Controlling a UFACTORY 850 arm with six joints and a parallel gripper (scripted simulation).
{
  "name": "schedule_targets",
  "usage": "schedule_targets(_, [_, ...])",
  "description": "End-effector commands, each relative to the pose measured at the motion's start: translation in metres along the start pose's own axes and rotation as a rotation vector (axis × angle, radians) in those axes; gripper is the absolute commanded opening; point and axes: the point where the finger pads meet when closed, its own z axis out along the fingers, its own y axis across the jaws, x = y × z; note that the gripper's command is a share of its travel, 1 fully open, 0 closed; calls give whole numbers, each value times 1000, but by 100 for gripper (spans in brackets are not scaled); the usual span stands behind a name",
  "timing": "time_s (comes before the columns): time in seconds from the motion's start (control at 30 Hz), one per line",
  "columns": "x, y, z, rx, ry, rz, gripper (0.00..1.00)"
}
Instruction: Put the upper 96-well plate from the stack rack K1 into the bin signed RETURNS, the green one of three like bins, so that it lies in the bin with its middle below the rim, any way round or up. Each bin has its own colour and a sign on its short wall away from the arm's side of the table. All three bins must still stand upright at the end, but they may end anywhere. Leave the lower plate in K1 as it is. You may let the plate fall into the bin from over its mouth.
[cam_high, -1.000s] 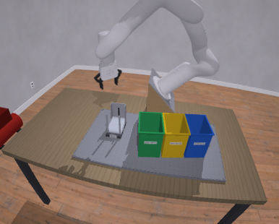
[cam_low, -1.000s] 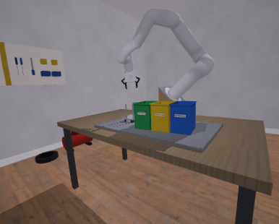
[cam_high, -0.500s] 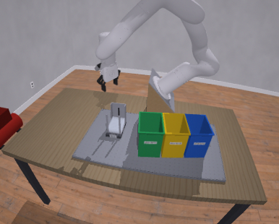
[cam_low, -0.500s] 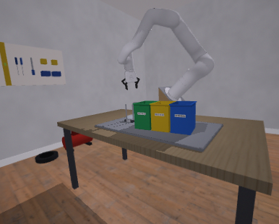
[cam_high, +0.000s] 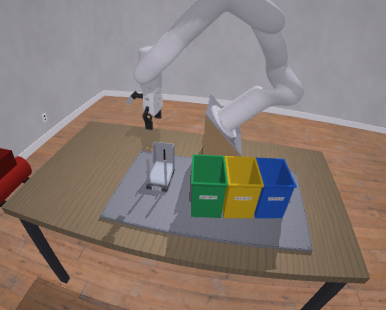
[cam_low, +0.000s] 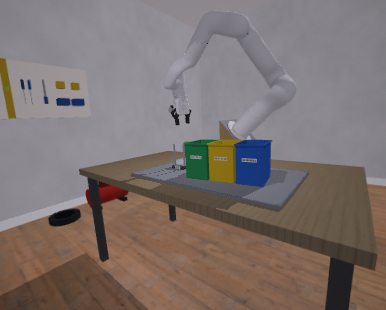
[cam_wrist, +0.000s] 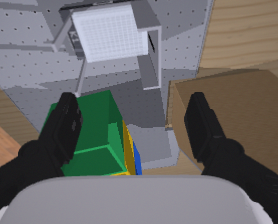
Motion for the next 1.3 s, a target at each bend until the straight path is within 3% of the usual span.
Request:
schedule_targets(0.0, [-3,-3,1,19,1,-154,100])
schedule_targets(1.27, [-27,-17,14,66,33,-1244,100])
